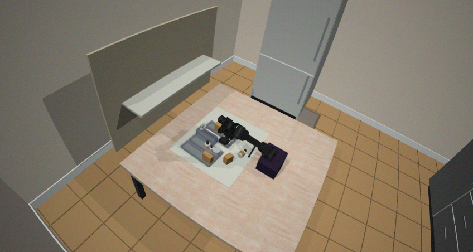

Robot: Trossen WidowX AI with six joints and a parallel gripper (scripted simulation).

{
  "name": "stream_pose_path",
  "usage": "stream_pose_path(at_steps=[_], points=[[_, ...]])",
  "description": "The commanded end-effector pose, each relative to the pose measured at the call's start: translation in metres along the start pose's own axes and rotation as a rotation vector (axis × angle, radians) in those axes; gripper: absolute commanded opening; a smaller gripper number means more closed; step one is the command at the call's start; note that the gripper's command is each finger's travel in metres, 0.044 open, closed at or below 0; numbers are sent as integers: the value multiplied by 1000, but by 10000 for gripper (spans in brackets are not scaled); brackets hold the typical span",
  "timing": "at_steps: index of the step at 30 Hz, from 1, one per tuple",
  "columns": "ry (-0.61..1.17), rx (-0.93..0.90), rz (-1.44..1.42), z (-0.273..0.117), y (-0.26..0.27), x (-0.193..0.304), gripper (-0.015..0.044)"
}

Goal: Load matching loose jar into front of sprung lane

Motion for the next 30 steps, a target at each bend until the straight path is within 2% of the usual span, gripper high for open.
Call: stream_pose_path(at_steps=[1, 28, 30], points=[[-7, -3, -6, 0, 1, -1, 0], [-7, -3, -6, 0, 0, 3, 0], [-7, -3, -6, 0, 0, 3, 53]])
Point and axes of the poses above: the point midway between the two fingers, 35 mm back from their tips, its own z axis out along the fingers, its own y axis across the jaws, x = y × z, the point moved 9 cm from there along -z, back along the fingers, and after that the axes turned 14 degrees about -z, right-handed, at the moved point
